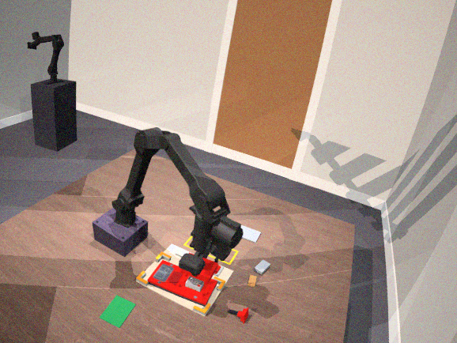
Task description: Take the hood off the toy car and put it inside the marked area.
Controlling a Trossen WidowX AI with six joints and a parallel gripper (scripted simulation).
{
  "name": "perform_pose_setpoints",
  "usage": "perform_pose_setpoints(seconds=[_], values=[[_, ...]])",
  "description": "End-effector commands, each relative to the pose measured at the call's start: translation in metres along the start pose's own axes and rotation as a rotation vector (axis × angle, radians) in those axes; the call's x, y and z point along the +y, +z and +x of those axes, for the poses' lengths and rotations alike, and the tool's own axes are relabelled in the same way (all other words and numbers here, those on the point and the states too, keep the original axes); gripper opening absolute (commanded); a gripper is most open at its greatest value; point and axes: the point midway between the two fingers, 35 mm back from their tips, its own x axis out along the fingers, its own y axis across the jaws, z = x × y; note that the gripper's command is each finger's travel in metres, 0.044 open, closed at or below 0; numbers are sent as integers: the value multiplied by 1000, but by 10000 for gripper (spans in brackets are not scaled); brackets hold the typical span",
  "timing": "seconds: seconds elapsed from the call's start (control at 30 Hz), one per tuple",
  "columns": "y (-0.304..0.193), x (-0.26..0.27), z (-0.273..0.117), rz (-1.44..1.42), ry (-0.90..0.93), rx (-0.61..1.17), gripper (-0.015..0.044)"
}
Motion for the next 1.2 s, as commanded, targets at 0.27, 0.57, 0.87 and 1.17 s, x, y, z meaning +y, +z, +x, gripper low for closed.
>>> perform_pose_setpoints(seconds=[0.27, 0.57, 0.87, 1.17], values=[[6, 60, 0, -6, 9, 5, 0], [5, 106, -1, -5, 13, 8, 0], [-3, 151, -3, -5, 17, 9, 0], [-16, 194, -6, -5, 22, 9, 0]])
